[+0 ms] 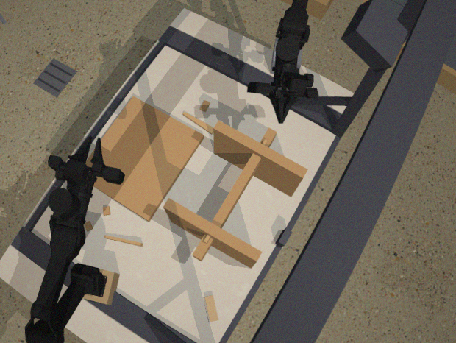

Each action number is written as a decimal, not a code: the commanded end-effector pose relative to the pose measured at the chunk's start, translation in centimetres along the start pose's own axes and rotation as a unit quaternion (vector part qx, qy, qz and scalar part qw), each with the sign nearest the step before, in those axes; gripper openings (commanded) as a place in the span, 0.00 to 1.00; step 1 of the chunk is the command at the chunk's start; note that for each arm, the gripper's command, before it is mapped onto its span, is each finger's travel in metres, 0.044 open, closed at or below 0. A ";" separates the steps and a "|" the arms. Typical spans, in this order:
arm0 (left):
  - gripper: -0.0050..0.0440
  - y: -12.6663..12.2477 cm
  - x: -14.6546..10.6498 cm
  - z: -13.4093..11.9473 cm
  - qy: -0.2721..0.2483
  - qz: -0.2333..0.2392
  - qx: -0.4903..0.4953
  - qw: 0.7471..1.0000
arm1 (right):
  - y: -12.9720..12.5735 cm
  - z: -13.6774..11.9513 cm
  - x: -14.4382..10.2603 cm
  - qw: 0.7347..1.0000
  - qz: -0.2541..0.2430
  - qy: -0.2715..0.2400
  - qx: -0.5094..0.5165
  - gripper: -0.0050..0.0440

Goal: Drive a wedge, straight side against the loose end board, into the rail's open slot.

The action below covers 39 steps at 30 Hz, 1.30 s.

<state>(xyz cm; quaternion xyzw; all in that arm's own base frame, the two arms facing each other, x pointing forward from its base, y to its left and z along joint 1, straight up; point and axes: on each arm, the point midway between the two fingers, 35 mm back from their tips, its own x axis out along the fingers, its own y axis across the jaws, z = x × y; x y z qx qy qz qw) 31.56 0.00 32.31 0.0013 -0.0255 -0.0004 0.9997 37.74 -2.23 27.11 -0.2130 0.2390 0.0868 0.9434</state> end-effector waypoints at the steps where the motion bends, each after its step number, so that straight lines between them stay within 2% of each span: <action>1: 0.30 0.0 0.0 1.3 -0.013 0.001 -0.002 1.000 | 0.1 1.8 -2.4 0.995 -0.053 -0.076 0.045 0.00; 6: 0.30 0.0 0.0 1.2 -0.013 0.001 -0.002 1.000 | 0.7 2.4 -4.4 0.981 -0.080 -0.142 0.102 0.00; 11: 0.30 0.0 -0.1 1.3 -0.014 0.001 -0.002 1.000 | 0.8 2.6 -5.0 0.976 -0.085 -0.162 0.118 0.00; 17: 0.30 0.0 0.0 1.2 -0.013 0.002 -0.003 1.000 | 1.6 2.8 -7.9 0.941 -0.099 -0.257 0.199 0.00; 20: 0.30 0.0 0.0 1.2 -0.013 0.001 -0.003 1.000 | 1.7 3.1 -8.9 0.927 -0.100 -0.287 0.221 0.00; 25: 0.30 0.0 0.0 1.2 -0.013 0.001 -0.003 1.000 | 1.7 3.2 -9.1 0.924 -0.101 -0.293 0.225 0.00; 28: 0.30 0.0 0.0 1.2 -0.013 0.001 -0.003 1.000 | 1.2 3.8 -8.7 0.932 -0.102 -0.281 0.207 0.00; 39: 0.30 0.0 0.0 1.2 -0.013 0.001 -0.003 1.000 | 1.3 3.5 -8.4 0.935 -0.099 -0.274 0.204 0.00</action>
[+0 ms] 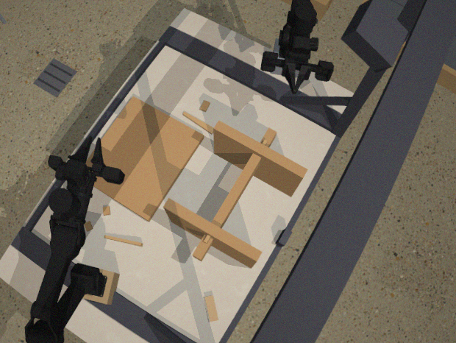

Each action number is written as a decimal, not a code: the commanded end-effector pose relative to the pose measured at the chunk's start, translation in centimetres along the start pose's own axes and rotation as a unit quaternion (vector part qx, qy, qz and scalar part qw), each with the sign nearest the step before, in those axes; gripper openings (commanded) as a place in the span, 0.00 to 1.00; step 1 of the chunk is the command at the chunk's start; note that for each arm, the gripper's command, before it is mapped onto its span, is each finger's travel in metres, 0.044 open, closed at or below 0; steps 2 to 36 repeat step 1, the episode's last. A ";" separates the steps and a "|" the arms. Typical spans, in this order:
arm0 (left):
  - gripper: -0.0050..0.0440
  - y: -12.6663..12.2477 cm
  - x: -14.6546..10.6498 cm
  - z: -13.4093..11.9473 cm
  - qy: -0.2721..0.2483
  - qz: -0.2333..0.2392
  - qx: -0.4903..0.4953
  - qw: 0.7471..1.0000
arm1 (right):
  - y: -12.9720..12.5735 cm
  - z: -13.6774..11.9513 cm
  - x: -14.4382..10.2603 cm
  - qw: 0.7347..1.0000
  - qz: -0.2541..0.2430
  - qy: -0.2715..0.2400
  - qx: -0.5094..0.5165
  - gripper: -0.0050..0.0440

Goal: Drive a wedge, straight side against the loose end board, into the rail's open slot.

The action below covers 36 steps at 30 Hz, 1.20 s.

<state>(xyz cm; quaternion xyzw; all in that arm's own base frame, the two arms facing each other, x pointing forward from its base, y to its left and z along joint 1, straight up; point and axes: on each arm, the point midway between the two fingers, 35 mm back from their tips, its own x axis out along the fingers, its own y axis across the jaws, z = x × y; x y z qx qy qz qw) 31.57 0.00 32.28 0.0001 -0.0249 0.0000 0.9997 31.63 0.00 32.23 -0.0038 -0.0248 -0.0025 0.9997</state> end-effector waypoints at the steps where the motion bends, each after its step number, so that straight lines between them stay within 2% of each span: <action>1: 0.30 0.0 0.0 1.3 -0.013 0.001 -0.002 1.000 | -0.1 1.3 0.0 1.000 0.000 -0.013 -0.002 0.00; 36: 0.30 0.0 0.0 1.3 -0.013 0.001 -0.002 1.000 | -0.1 1.3 0.0 1.000 0.000 -0.013 -0.002 0.00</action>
